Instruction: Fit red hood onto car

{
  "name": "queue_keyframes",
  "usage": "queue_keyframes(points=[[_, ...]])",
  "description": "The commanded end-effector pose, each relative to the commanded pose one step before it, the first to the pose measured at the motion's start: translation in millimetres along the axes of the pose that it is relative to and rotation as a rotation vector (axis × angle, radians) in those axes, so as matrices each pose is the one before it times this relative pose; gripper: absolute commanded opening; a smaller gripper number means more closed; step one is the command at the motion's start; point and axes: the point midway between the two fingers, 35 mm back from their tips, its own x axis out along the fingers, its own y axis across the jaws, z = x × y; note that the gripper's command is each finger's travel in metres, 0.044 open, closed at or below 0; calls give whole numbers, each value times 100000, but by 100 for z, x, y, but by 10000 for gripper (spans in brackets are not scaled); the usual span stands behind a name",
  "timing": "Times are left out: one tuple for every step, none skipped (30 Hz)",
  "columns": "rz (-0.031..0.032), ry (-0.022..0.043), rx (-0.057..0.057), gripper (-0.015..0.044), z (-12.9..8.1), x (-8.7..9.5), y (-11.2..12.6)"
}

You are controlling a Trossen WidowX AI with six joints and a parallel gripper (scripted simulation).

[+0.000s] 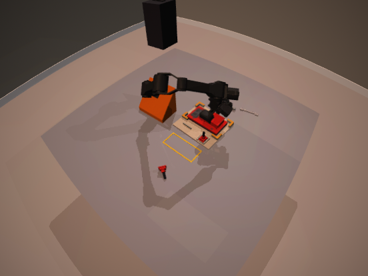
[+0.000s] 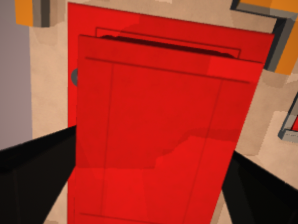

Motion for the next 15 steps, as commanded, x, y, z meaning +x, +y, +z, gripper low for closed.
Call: queue_keyframes(points=[[-305,-217,-572,0,18,206,-18],[-3,0,0,0,0,44,0],[-3,0,0,0,0,44,0],[-3,0,0,0,0,44,0],[-3,0,0,0,0,44,-1],[-3,0,0,0,0,44,-1],[-3,0,0,0,0,44,-1],[-3,0,0,0,-1,44,-1],[-3,0,0,0,-1,44,-1],[-3,0,0,0,-2,42,-1],[-3,0,0,0,-3,42,-1],[-3,0,0,0,-3,42,-1],[-3,0,0,0,-3,42,-1],[-3,0,0,0,-3,42,-1],[-3,0,0,0,-3,42,-1]])
